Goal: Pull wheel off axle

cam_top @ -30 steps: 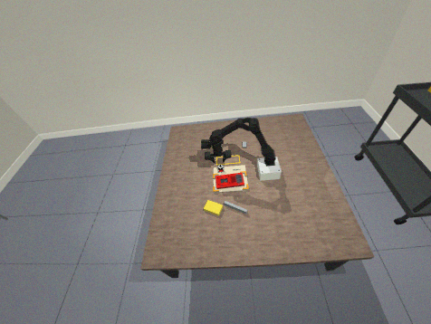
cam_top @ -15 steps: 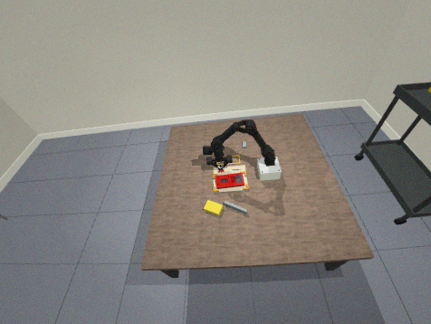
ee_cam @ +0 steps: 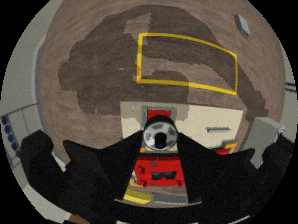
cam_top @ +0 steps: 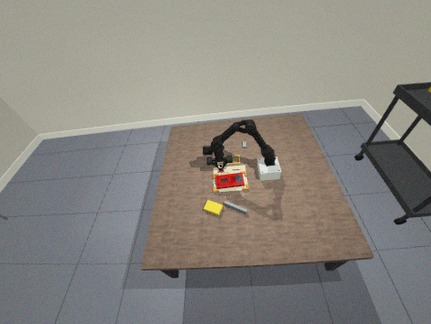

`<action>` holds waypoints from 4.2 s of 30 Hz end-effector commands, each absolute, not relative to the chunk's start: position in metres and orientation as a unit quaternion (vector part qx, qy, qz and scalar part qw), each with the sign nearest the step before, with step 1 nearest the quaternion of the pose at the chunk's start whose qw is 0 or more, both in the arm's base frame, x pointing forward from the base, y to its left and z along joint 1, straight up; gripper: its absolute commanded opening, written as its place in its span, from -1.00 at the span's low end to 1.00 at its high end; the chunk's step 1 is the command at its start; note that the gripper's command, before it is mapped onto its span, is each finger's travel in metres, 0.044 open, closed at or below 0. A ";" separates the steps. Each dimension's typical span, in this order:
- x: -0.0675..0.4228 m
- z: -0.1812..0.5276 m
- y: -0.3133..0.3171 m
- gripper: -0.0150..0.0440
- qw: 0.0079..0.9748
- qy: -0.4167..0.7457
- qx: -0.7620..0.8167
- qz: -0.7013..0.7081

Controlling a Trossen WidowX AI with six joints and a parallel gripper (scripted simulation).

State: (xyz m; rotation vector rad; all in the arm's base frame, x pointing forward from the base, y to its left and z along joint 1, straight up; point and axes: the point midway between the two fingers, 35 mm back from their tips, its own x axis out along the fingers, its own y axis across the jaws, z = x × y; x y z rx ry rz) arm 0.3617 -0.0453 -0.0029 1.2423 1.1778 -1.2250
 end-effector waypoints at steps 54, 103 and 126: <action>0.362 0.017 -0.045 -0.49 0.498 0.483 0.513 -0.505; 0.361 0.033 -0.045 -0.49 0.500 0.481 0.514 -0.504; 0.342 0.061 -0.071 -0.49 0.499 0.484 0.511 -0.505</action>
